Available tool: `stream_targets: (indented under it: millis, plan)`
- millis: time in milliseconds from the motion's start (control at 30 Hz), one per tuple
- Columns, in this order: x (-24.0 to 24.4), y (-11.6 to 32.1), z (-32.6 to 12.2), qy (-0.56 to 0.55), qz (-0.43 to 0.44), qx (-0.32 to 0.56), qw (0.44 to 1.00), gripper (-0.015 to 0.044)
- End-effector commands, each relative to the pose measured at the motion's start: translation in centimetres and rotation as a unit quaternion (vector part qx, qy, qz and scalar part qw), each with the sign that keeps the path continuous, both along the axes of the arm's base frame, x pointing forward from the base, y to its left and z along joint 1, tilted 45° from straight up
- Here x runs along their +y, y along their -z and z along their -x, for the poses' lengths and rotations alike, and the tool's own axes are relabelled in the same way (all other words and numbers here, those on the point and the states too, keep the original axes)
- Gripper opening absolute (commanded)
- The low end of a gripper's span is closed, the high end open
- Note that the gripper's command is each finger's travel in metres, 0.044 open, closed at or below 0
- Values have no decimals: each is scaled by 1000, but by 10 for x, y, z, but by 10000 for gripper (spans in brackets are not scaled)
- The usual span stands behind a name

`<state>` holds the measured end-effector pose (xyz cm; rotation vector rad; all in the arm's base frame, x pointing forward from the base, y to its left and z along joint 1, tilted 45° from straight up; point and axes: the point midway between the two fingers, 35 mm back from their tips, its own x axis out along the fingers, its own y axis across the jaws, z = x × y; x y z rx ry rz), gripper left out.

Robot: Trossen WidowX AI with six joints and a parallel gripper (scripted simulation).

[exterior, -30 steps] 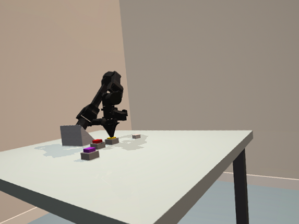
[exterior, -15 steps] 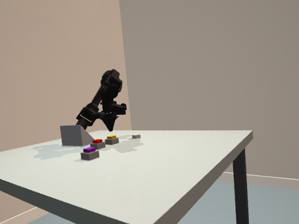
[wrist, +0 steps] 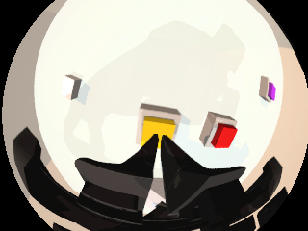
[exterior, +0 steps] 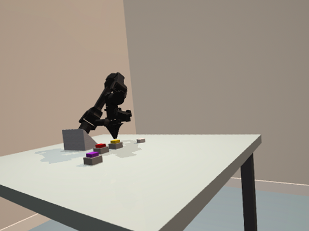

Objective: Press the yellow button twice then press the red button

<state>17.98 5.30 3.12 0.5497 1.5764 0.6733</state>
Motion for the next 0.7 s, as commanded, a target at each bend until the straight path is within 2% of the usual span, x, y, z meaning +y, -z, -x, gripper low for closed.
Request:
stream_targets:
  millis: [0,667]
  plan:
    - [6,5,4,1,-2,6,1000,20]
    - [12,11,5,1,-3,6,1000,20]
